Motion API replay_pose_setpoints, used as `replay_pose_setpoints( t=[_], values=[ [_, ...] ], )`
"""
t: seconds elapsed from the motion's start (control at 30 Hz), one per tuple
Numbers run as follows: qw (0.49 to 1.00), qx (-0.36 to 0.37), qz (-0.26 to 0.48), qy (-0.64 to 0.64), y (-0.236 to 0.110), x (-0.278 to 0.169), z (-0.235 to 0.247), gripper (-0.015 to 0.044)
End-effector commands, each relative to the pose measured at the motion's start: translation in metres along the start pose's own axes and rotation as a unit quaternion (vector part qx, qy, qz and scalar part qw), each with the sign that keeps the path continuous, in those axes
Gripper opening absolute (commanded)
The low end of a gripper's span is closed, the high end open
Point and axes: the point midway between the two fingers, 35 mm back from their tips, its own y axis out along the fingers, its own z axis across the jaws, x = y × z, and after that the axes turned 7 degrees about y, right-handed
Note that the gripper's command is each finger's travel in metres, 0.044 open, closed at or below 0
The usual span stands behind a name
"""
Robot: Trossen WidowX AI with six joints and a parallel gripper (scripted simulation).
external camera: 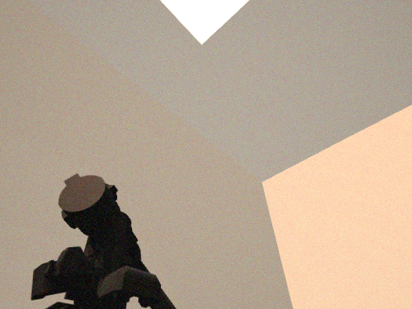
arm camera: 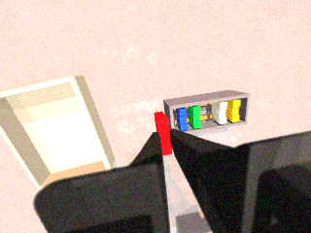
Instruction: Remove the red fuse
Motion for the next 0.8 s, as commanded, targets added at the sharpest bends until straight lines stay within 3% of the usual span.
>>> replay_pose_setpoints(
  t=[0.0,0.57,0.77],
  values=[
    [1.0,0.003,0.001,0.001,-0.001,-0.002,0.024,0.0],
    [1.0,0.0,0.002,0.003,0.004,-0.027,0.116,0.0],
    [1.0,-0.001,0.002,0.003,0.005,-0.031,0.124,0.0]
  ],
)
